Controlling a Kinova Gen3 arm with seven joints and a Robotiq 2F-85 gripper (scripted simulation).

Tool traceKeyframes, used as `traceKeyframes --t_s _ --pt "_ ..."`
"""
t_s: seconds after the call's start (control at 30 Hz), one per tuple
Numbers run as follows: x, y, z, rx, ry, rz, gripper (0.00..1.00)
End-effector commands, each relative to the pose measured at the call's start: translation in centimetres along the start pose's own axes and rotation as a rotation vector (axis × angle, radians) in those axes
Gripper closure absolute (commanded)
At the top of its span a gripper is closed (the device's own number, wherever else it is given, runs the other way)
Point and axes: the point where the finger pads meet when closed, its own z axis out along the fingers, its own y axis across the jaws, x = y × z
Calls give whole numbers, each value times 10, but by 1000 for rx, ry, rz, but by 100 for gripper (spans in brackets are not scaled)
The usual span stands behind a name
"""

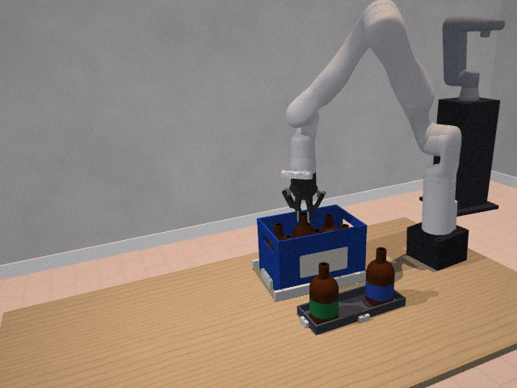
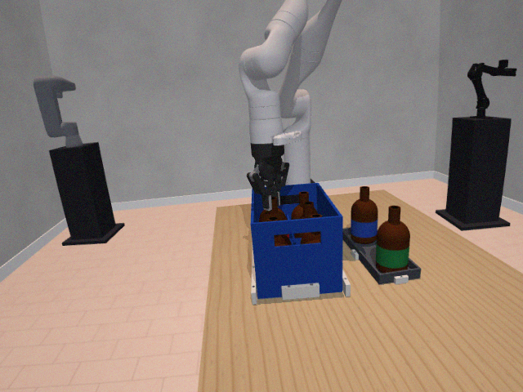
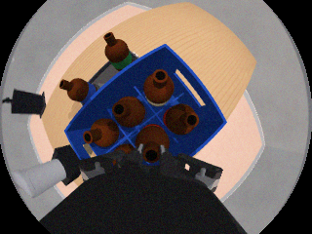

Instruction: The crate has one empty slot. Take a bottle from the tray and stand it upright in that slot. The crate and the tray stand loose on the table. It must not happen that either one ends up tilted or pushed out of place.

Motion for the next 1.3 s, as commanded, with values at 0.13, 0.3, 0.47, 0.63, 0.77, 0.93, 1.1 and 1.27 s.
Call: traceKeyframes --t_s 0.13,0.3,0.47,0.63,0.77,0.93,1.1,1.27 --pt "0 0 -1 -1 1 0 100" --pt "0 0 -1 -1 1 0 100" --pt "0 0 0 -1 1 0 100" --pt "0 0 0 -1 1 0 100" --pt "0 0 1 -1 1 0 100" --pt "0 0 3 -1 1 0 100" --pt "0 0 4 -1 1 0 100" --pt "0 0 6 -1 1 0 100"
